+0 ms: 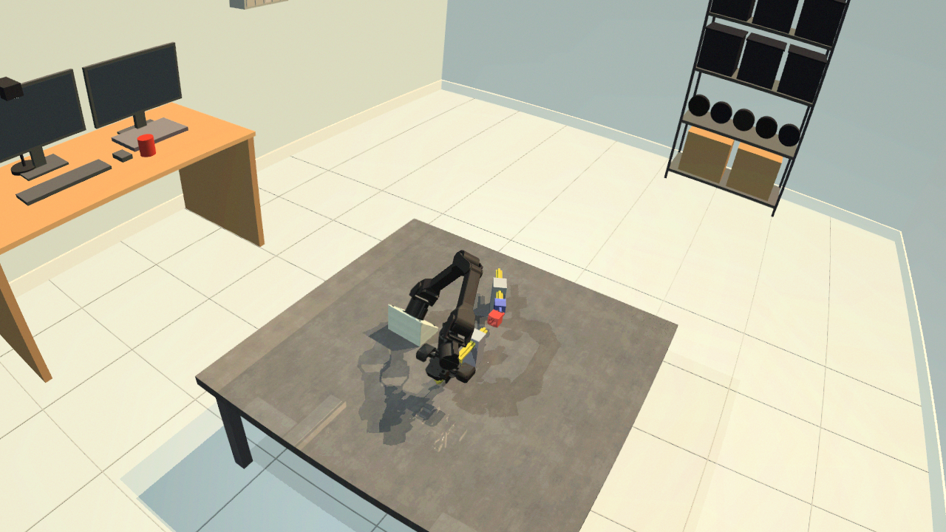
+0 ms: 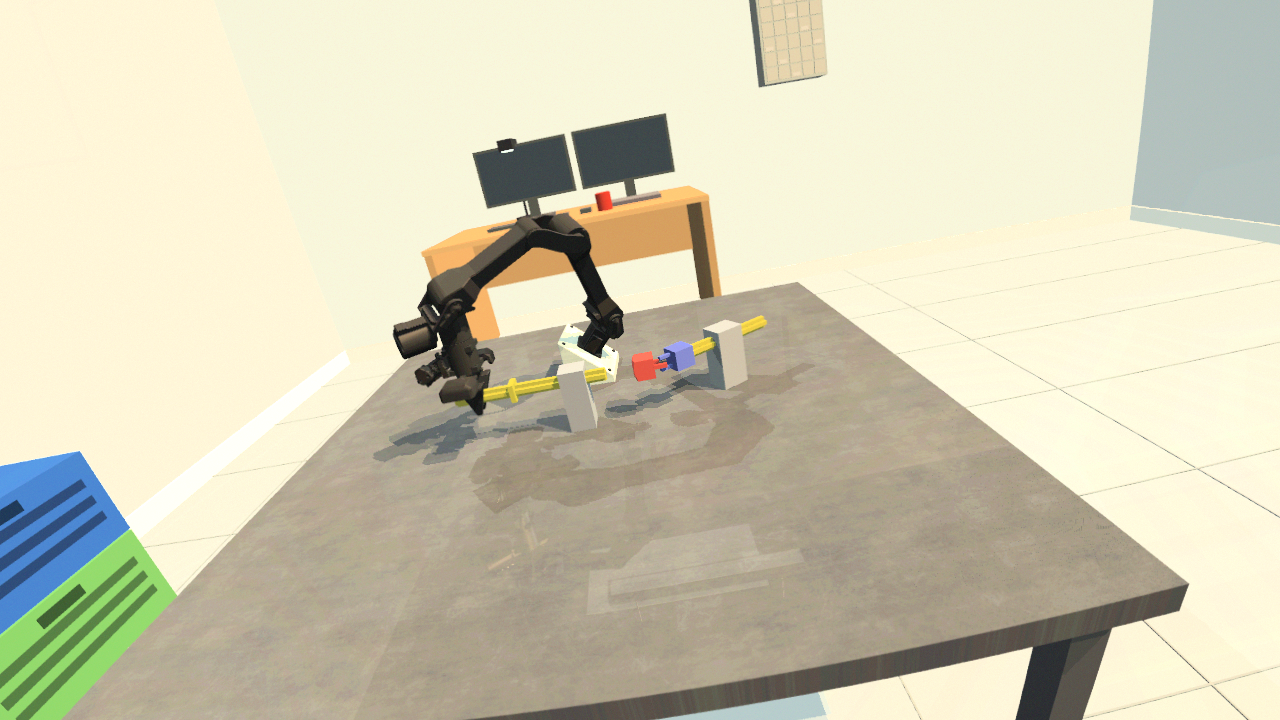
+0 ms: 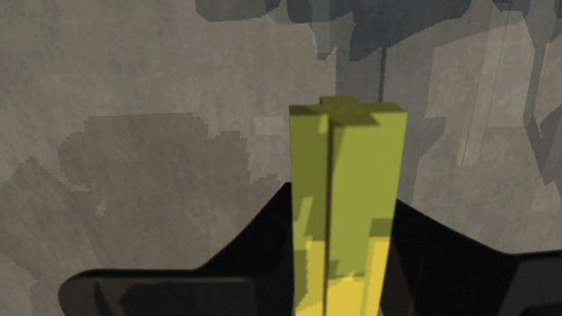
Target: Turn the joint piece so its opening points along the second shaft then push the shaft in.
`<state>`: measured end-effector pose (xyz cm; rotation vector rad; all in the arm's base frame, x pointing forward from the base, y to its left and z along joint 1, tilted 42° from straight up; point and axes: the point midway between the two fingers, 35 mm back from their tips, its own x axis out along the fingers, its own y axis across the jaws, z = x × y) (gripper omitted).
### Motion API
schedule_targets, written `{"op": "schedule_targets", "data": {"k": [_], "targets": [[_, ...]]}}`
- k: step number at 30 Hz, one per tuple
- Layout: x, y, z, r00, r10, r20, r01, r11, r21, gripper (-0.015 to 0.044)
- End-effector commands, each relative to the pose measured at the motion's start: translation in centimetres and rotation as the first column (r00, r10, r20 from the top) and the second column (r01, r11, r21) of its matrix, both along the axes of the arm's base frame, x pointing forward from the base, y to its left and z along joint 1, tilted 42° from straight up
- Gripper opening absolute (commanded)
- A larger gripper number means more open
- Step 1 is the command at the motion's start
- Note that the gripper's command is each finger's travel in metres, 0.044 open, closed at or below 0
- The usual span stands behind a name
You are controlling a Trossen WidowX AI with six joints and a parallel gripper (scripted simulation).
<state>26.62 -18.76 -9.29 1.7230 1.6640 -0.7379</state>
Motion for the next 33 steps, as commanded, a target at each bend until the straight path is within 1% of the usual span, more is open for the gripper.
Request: {"op": "schedule_targets", "data": {"k": [1, 5, 12, 13, 33], "targets": [[0.0, 0.1, 0.0, 1.0, -0.006, -0.003, 0.006, 1.0, 0.003, 0.0067], [0.0, 0.0, 0.0, 1.0, 0.0, 0.0, 0.0, 1.0, 0.0, 0.0067], [0.0, 0.0, 0.0, 1.0, 0.0, 0.0, 0.0, 1.0, 0.0, 0.002], [0.0, 0.0, 0.0, 1.0, 0.0, 0.0, 0.0, 1.0, 0.0, 0.0], [0.0, 1.8, 1.4, 1.0, -0.014, 0.007, 0.014, 1.0, 0.004, 0.0]]}}
